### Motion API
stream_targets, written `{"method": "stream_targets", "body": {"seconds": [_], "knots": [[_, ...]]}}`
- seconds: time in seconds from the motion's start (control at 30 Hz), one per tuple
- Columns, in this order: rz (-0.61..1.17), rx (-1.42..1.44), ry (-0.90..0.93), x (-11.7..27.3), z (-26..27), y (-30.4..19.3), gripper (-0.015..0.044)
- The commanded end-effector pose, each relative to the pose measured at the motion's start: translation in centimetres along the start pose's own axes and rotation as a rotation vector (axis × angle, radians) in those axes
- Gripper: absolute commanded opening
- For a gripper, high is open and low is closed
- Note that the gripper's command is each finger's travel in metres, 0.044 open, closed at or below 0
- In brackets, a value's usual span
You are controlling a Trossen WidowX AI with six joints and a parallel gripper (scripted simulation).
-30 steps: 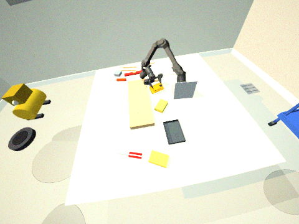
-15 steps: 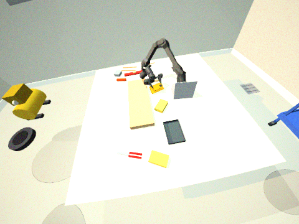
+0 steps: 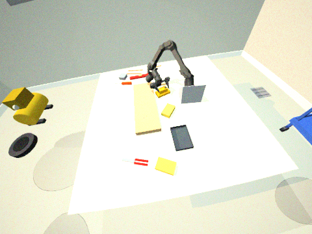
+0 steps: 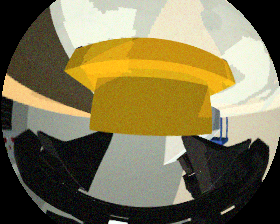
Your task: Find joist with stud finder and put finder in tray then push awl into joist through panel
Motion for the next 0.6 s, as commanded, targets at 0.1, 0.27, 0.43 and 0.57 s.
{"method": "stream_targets", "body": {"seconds": [0.1, 0.27, 0.43, 0.57], "knots": [[0.000, 0.000, 0.000, 0.4, 0.0, 0.0, 0.0440], [-0.001, 0.000, 0.000, 1.1, 0.0, 0.0, 0.0440], [-0.001, 0.000, 0.001, 1.7, 0.0, 0.0, 0.0440], [-0.001, 0.000, 0.001, 2.2, 0.0, 0.0, 0.0440]]}}
Point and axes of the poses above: the point midway between the two fingers, 35 mm back from their tips, its own x axis back along the fingers, its own z axis across the jaws, y = z × x, the point moved 8 cm from there along x, back along the fingers, and after that the axes turned 13 degrees about x, right-handed, at the moved point
